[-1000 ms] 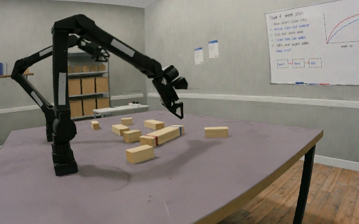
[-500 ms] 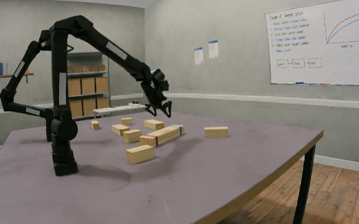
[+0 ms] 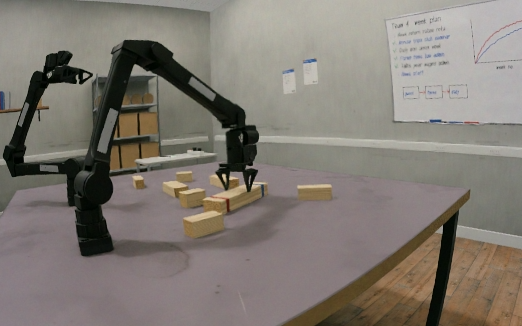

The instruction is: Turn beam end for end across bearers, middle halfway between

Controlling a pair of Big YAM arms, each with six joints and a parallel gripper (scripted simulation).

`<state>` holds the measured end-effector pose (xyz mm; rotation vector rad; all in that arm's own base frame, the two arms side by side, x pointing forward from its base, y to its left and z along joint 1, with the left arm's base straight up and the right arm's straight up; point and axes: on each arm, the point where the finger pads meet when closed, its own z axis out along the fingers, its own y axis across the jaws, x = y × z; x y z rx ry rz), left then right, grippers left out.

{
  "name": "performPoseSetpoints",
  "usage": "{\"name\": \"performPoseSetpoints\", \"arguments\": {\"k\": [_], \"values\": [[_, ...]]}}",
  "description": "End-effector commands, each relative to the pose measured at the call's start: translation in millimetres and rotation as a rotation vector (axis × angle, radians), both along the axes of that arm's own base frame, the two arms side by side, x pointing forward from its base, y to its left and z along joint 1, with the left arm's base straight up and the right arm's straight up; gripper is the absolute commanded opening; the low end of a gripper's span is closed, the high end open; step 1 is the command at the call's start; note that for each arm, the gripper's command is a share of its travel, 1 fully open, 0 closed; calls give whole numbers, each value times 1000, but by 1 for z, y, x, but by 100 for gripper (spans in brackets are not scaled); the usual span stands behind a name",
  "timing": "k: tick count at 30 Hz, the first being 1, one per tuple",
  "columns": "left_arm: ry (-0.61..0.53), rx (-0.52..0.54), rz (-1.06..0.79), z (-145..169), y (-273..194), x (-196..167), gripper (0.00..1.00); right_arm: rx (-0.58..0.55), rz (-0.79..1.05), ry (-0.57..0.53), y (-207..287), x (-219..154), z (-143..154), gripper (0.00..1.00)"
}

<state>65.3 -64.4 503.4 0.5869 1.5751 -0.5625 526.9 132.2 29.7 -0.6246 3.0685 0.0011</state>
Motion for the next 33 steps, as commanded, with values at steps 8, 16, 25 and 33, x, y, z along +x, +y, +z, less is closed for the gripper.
{"name": "performPoseSetpoints", "arguments": {"k": [8,16,25,33], "values": [[-13,8,8,8,0,1,100,-1,34,4,13,11,-3,96],[-13,8,8,8,0,1,100,4,34,-18,14,14,-16,90],[-13,8,8,8,0,1,100,6,30,-27,7,14,-4,73],[-13,8,8,8,0,1,100,8,31,-37,8,19,11,67]]}}
